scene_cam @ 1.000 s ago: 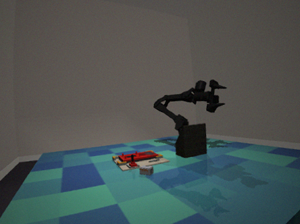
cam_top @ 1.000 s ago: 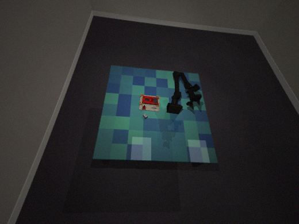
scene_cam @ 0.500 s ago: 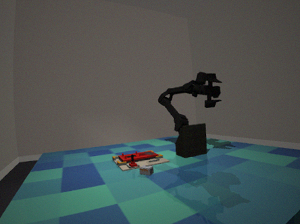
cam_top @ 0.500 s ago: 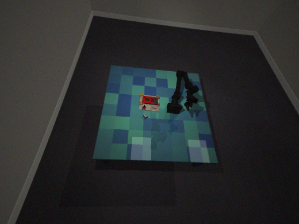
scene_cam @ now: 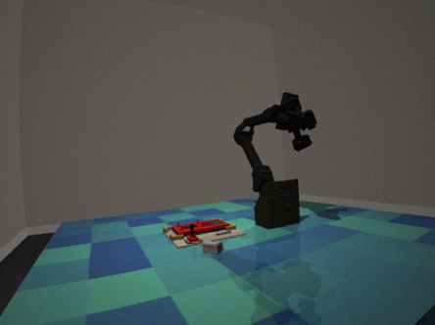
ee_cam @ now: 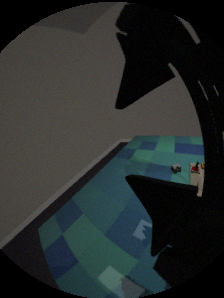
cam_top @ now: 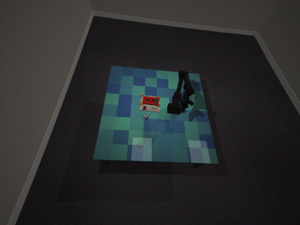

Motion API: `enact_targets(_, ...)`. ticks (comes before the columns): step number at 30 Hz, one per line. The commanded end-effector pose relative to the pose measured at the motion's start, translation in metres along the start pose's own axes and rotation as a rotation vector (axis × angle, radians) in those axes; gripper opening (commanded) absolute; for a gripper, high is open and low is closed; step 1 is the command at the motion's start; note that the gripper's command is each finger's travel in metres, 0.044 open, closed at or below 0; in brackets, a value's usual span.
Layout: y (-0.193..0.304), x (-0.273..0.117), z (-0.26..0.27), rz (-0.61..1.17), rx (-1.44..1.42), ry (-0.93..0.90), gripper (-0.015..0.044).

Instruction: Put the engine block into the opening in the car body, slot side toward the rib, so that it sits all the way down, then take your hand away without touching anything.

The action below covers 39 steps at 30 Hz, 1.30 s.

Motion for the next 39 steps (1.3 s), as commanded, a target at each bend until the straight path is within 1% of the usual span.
enact_targets(1,0.014,0.012,-0.012,0.075,0.112,-0.031,0.044)
enact_targets(12,0.062,0.047,-0.044,0.269,0.424,-0.113,0.044)
enact_targets(21,0.113,0.075,-0.061,0.449,0.668,-0.181,0.044)
enact_targets(39,0.23,0.13,-0.064,0.837,1.136,-0.299,0.044)
Point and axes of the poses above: the point midway between the two fingers, 35 mm back from their tips, its own x axis out along the fingers, its own z axis across the jaws, y = z × x, the point moved 9 cm from there along -x, back along the fingers, and after that the axes turned 3 degrees about -x, right-handed, at the moved point
